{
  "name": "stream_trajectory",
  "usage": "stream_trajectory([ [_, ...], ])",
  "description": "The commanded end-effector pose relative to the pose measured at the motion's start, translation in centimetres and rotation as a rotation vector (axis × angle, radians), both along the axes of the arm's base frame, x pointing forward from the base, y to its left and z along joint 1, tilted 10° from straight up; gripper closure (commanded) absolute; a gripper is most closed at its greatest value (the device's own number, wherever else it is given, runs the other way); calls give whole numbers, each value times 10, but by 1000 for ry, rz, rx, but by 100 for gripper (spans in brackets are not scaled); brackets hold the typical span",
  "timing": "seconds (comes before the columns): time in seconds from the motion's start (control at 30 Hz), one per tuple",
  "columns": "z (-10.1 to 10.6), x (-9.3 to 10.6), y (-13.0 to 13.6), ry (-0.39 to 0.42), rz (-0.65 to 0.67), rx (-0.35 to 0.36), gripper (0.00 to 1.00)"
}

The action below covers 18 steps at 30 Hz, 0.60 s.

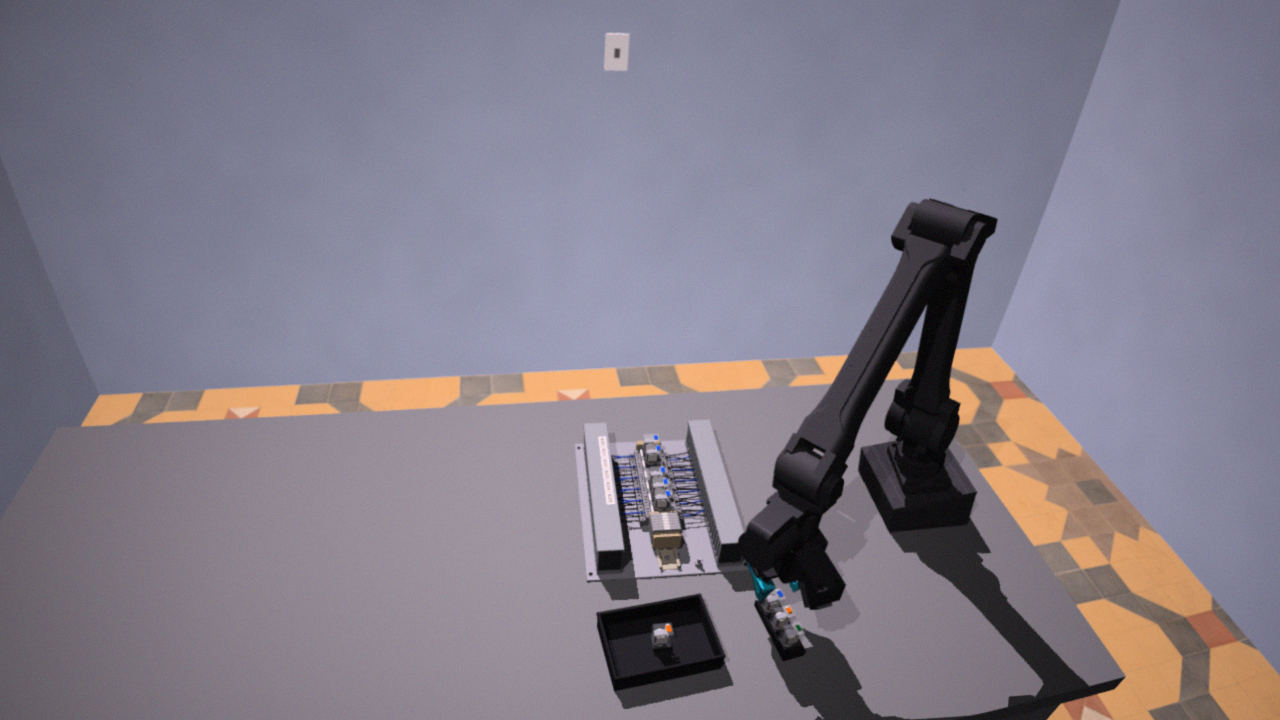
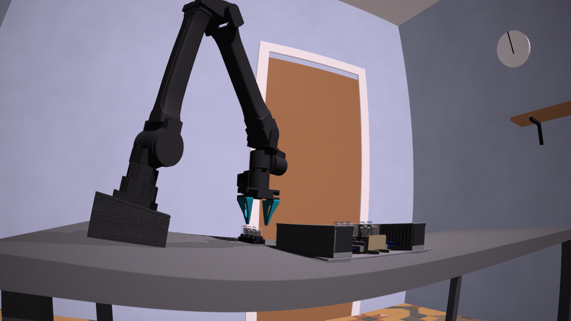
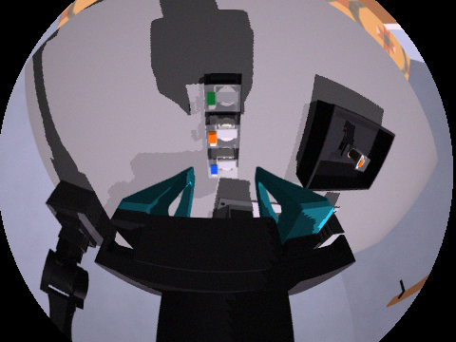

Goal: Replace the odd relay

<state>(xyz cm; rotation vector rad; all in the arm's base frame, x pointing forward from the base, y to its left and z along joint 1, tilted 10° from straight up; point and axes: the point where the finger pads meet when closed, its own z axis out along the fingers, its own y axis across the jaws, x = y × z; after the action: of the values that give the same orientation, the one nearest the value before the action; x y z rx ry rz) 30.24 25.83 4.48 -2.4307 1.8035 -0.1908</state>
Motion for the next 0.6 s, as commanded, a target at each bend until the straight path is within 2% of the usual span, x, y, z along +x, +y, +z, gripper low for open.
stream_trajectory([
  [0.0,5,11,7,-19,-1,25,41],
  [0.57,5,9,6,-18,0,24,41],
])
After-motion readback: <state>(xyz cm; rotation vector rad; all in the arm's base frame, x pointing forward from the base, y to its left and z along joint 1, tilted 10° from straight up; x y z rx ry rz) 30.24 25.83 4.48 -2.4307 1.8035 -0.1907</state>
